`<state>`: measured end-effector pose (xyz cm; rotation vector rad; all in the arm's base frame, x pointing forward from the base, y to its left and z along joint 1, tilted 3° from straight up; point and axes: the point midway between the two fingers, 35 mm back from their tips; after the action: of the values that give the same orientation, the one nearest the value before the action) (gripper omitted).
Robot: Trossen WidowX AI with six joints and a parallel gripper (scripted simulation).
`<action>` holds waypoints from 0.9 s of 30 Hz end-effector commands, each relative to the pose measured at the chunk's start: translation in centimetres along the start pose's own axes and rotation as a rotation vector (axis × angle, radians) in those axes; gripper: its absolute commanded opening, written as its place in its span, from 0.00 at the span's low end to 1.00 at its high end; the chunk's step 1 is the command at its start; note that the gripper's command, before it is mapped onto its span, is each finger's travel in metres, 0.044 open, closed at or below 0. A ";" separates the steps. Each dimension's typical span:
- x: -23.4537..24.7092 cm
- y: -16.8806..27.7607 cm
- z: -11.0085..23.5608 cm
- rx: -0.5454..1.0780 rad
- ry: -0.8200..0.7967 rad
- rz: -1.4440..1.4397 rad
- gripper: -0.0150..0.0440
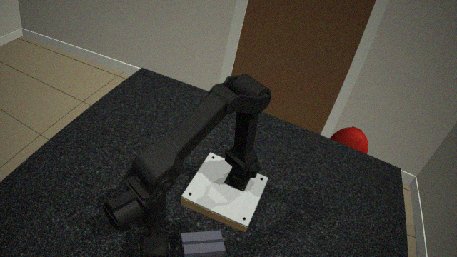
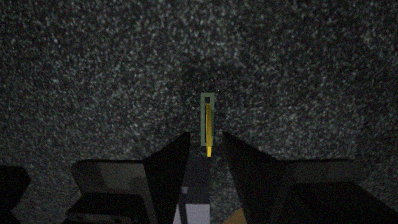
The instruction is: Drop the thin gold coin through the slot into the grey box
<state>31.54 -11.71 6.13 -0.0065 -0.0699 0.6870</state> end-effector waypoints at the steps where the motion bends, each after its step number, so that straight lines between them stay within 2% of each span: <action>1: -0.1 0.3 -1.2 0.017 0.006 -0.004 0.53; 26: -0.3 0.6 -4.7 0.020 0.006 -0.002 0.53; 27: -0.3 0.6 -4.7 0.020 0.006 -0.002 0.48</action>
<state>31.50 -11.54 1.96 -0.0010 -0.0638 0.6893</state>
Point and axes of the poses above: the point midway between the two fingers, 35 mm back from their tips, its own z axis back along the fingers, its own x axis across the jaws, y = z × x, and after that the axes turned 6 degrees about z, right-handed
